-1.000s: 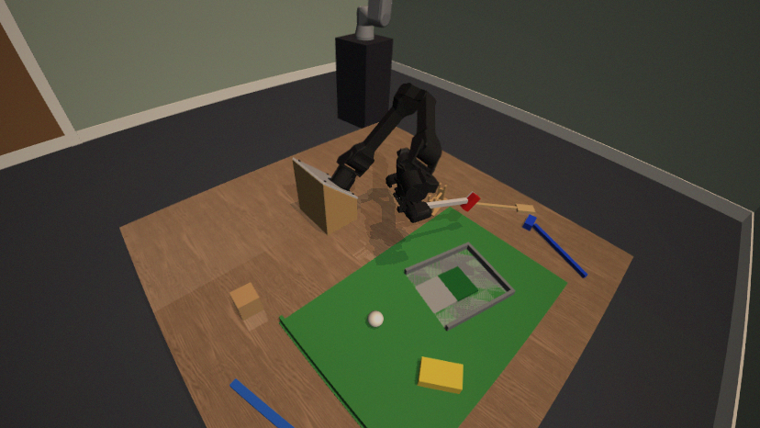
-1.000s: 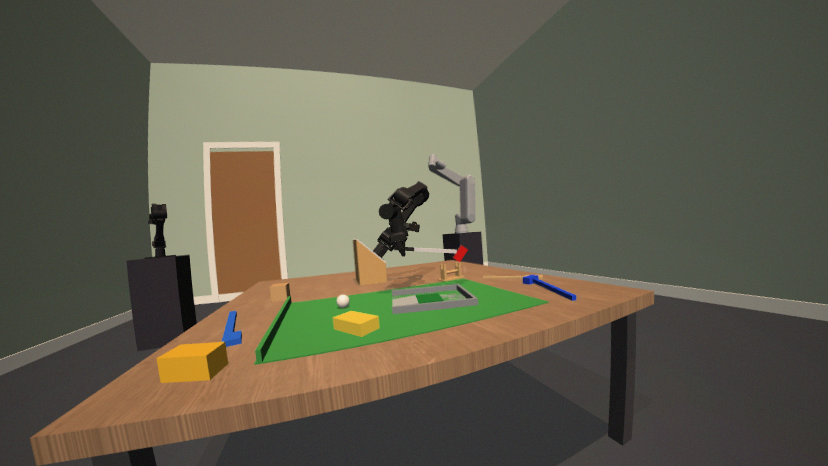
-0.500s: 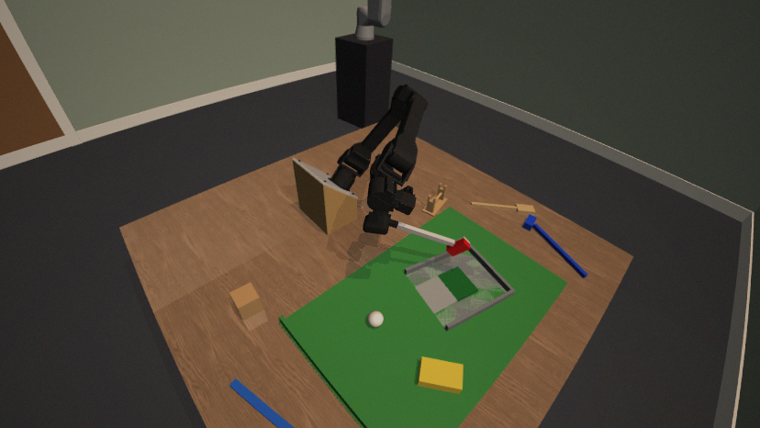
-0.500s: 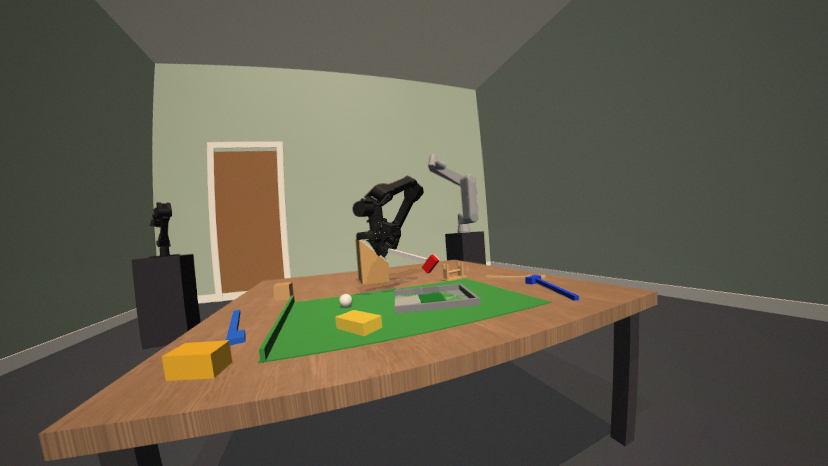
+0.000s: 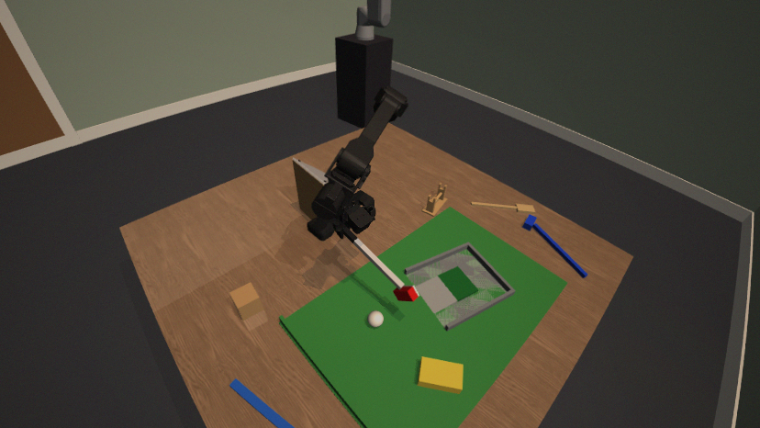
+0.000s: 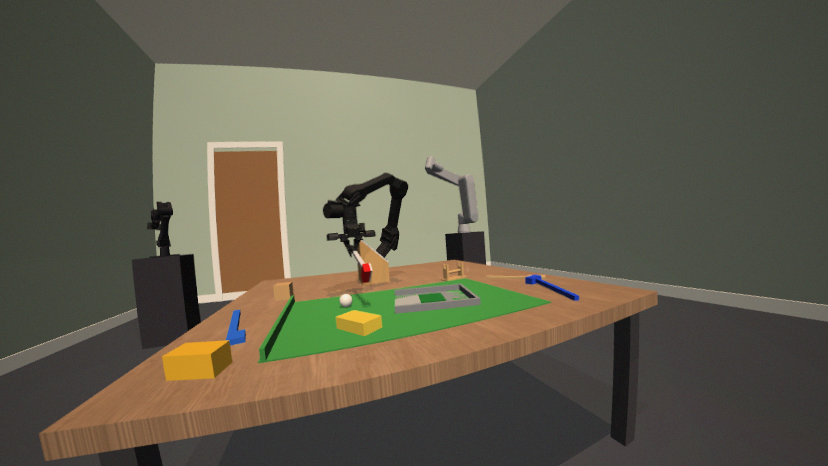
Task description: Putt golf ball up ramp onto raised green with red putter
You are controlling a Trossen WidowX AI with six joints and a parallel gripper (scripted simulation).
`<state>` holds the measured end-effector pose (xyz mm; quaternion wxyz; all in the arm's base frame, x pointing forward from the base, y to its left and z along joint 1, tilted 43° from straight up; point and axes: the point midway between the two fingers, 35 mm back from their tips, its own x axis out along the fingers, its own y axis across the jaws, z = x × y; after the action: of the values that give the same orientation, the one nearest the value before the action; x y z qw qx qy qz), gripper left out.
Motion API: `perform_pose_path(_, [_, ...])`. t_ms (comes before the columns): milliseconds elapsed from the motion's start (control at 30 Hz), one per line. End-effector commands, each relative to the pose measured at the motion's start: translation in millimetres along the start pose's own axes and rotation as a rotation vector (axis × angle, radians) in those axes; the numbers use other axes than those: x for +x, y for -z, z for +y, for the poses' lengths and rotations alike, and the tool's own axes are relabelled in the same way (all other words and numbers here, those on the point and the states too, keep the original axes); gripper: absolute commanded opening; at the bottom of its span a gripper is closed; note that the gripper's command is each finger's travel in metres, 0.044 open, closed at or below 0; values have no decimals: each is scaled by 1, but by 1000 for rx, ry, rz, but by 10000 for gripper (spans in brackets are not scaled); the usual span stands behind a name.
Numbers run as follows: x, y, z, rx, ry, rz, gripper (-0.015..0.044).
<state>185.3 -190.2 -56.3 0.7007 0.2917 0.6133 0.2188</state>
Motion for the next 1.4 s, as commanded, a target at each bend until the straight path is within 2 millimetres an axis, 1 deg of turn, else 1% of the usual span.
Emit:
perform_pose_path(0, [-2,18,-30,167,17,-8,0])
perform_pose_path(133, [2,37,-51,312,18,-4,0])
perform_pose_path(200, [2,40,-55,337,18,-4,0])
perform_pose_path(433, [2,40,-55,337,18,-4,0])
perform_pose_path(500, [5,40,-55,337,18,-4,0])
perform_pose_path(600, [15,40,-55,336,18,-4,0])
perform_pose_path(800, [42,40,-55,336,17,-4,0])
perform_pose_path(1000, [45,40,-55,336,17,-4,0])
perform_pose_path(1367, [62,40,-55,336,16,-5,0])
